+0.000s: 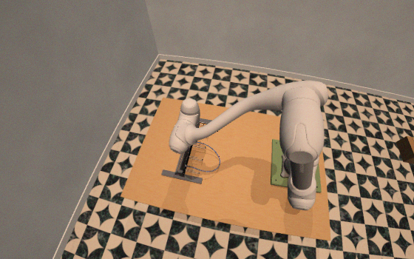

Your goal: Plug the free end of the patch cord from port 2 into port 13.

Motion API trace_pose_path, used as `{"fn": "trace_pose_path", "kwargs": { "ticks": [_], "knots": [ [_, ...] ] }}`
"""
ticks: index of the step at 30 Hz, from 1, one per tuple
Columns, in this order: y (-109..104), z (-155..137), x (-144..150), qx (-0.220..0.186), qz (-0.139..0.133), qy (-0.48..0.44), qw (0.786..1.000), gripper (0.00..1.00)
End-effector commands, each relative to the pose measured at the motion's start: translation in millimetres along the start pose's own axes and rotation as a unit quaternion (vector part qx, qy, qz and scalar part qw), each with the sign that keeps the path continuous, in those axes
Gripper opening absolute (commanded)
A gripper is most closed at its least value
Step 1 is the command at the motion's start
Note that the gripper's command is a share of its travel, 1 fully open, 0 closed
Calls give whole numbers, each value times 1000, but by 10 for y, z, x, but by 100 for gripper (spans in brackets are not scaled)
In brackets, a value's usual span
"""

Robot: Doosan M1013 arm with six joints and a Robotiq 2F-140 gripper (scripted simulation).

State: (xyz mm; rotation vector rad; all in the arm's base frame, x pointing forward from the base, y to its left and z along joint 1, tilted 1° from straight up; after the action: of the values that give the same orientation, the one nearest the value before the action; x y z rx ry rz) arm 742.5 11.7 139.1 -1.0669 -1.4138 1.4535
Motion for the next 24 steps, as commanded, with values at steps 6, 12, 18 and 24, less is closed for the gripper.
{"fn": "trace_pose_path", "kwargs": {
  "ticks": [6,12,18,24],
  "knots": [
    [-2,-2,0,0,0,0,1000,0],
    [-2,-11,-2,0,0,0,1000,0],
    [-2,-19,-5,0,0,0,1000,0],
    [-2,-19,-5,0,0,0,1000,0]
  ]
}}
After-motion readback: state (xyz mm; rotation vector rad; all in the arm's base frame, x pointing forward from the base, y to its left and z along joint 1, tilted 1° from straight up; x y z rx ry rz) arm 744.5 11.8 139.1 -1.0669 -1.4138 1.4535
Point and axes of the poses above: the point where the finger pads meet when closed, its own y axis out along the fingers, its own x axis across the jaws, z = x × y, the point moved 4 cm from there along -y, back along the fingers, and after that the axes turned 14 degrees about -y, right-handed, at the moved point
